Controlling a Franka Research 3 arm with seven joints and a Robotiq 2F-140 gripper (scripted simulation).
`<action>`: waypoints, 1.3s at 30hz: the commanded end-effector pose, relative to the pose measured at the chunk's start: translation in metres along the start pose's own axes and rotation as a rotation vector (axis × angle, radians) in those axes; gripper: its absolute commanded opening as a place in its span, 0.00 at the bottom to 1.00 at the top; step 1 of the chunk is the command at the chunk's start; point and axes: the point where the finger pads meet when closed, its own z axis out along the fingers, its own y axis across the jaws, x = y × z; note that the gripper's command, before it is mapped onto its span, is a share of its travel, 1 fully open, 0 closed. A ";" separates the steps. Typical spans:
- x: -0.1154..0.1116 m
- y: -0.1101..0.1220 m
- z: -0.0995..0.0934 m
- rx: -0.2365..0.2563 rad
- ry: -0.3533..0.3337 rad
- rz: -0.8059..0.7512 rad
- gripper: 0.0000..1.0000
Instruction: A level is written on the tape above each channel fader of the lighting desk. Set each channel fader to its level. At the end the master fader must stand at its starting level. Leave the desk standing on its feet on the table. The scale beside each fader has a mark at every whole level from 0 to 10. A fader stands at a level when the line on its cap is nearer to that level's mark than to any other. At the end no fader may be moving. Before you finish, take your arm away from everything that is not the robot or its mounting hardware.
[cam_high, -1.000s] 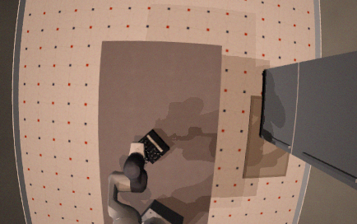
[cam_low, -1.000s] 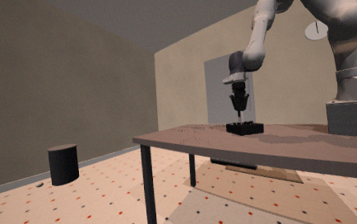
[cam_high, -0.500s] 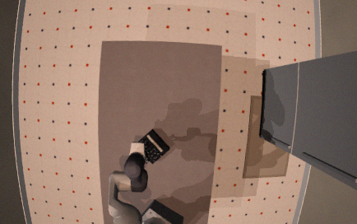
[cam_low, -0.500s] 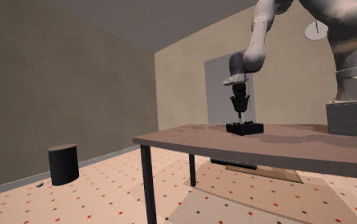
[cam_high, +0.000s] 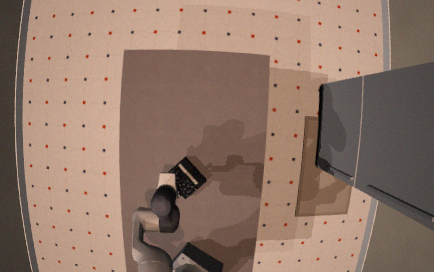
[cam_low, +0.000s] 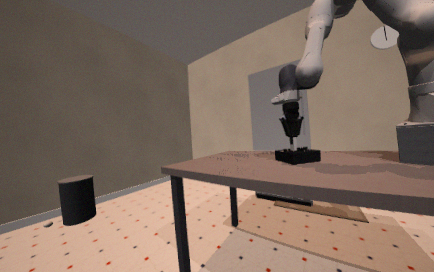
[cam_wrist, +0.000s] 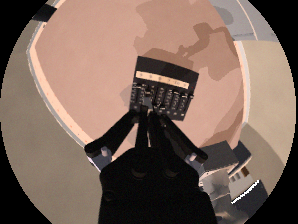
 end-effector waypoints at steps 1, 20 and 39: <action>0.001 -0.001 0.000 0.003 0.002 0.005 0.00; 0.004 -0.001 0.000 0.003 0.002 0.005 0.00; 0.014 -0.001 0.000 0.003 0.002 0.005 0.00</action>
